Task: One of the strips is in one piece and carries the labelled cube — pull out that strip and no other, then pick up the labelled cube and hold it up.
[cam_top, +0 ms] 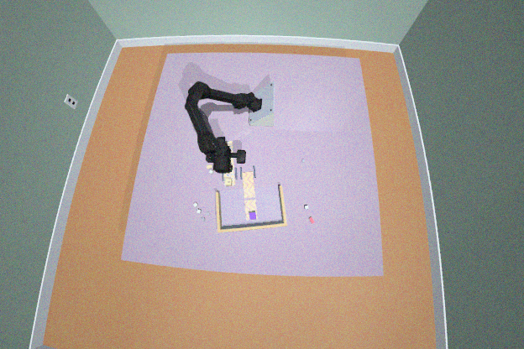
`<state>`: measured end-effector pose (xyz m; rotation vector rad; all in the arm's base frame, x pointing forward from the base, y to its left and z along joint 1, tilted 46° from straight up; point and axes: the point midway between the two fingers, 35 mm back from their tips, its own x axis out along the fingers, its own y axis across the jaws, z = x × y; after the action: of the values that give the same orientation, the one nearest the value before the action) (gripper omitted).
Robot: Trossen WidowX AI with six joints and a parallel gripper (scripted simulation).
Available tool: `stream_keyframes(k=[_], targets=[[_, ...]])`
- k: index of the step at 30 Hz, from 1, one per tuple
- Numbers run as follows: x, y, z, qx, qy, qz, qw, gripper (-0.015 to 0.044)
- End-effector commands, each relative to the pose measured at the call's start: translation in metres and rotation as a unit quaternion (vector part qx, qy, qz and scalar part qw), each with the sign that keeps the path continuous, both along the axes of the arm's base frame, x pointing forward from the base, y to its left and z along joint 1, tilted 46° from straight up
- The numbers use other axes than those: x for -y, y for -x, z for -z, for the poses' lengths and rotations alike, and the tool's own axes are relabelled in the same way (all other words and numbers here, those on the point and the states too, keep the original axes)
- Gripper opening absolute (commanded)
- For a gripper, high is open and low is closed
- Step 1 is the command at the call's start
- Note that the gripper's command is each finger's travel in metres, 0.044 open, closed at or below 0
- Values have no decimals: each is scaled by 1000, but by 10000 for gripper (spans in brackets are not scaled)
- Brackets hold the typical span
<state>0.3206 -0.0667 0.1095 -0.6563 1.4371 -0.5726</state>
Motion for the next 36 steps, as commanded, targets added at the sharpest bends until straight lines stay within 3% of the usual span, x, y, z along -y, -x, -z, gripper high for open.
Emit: stream_keyframes(k=[1,30,36], targets=[[-4,-15,-2,5,1,0,1000,440],[-24,-101,-14,8,1,0,1000,440],[-19,-102,-9,8,1,0,1000,282]])
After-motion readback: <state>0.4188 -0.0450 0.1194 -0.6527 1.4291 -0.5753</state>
